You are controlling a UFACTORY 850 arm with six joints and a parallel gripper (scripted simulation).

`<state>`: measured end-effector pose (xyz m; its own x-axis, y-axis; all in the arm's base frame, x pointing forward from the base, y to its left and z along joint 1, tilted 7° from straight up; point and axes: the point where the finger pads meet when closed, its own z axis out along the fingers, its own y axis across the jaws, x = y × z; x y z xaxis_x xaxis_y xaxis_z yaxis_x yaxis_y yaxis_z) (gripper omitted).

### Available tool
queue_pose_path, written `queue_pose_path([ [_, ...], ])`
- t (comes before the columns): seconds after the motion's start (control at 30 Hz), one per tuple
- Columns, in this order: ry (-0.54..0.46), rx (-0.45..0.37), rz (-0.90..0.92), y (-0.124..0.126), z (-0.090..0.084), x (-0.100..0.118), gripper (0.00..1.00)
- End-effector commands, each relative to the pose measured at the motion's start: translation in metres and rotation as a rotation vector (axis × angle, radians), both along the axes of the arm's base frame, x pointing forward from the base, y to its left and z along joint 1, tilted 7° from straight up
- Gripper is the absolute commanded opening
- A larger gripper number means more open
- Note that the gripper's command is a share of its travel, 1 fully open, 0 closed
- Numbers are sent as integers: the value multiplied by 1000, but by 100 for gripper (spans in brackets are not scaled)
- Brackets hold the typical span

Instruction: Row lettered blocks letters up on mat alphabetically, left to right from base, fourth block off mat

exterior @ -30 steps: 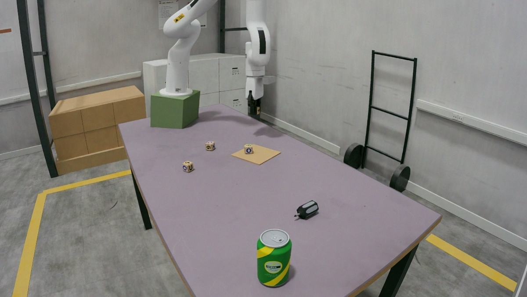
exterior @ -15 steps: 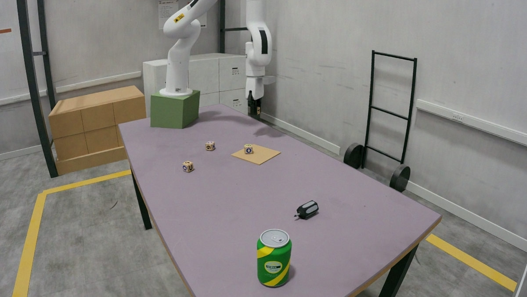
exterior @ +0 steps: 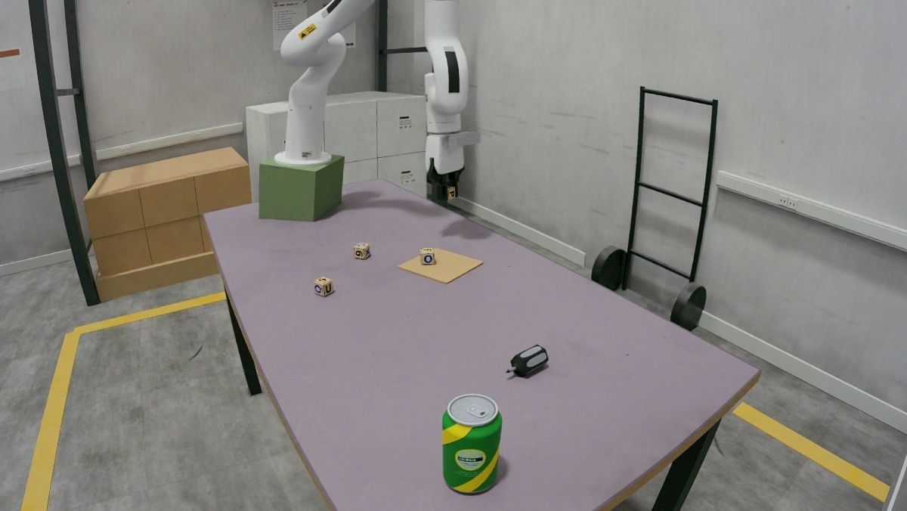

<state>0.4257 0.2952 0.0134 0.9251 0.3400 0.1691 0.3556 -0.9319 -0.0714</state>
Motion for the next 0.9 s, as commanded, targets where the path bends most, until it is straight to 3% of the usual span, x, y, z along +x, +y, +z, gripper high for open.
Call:
queue_pose_path([
  [0.0,68,29,-118,2,2,13,28],
  [0.4,120,82,-450,-1,4,46,28],
  [0.87,160,111,-712,-8,6,71,28],
])
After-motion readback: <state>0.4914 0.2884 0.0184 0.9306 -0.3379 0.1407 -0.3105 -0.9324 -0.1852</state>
